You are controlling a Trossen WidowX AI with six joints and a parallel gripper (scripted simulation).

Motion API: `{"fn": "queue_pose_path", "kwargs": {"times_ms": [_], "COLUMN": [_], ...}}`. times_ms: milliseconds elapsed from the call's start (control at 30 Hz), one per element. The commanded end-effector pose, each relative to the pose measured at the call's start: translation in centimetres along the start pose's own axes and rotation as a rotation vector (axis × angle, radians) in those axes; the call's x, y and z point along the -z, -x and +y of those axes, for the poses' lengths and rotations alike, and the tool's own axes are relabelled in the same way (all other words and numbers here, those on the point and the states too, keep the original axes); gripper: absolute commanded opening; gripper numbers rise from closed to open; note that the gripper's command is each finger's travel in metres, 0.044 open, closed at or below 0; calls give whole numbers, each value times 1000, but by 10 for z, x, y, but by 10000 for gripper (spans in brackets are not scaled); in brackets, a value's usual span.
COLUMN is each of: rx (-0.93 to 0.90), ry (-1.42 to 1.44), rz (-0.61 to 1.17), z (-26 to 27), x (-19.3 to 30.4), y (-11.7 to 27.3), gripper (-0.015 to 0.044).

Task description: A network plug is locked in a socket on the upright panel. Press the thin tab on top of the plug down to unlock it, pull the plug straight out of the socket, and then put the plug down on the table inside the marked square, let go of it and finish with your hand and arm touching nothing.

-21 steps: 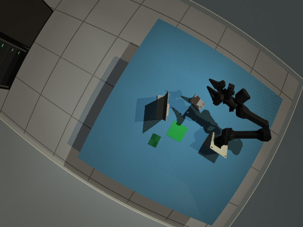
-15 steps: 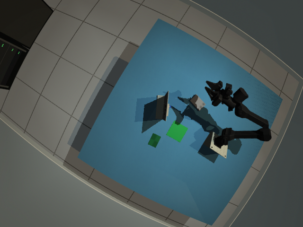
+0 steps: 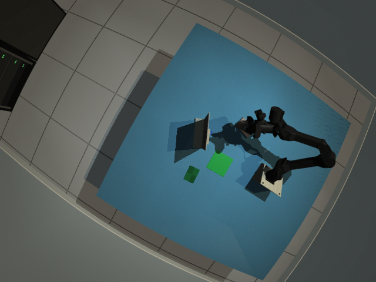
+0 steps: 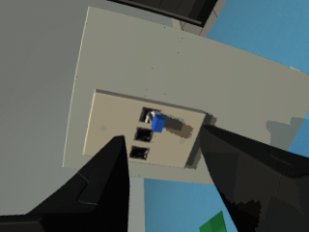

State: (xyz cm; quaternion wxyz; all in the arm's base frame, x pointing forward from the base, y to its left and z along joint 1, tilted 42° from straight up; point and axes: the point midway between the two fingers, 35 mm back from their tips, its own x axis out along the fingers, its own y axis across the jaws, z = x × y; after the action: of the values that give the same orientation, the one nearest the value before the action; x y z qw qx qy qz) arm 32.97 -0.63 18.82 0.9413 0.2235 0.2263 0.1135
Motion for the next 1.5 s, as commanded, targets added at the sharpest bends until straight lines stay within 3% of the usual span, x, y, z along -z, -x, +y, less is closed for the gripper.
{"fn": "queue_pose_path", "kwargs": {"times_ms": [0, 167, 400, 867, 1467], "rx": [-52, -99, -99, -101, -102], "ry": [-171, -335, -334, -335, -335], "rz": [111, 199, 199, 197, 196], "z": [-11, -19, -19, -16, -15], "x": [26, 47, 47, 43, 39], "y": [-4, -4, -7, -64, -85], "gripper": [156, 156, 156, 156, 156]}}
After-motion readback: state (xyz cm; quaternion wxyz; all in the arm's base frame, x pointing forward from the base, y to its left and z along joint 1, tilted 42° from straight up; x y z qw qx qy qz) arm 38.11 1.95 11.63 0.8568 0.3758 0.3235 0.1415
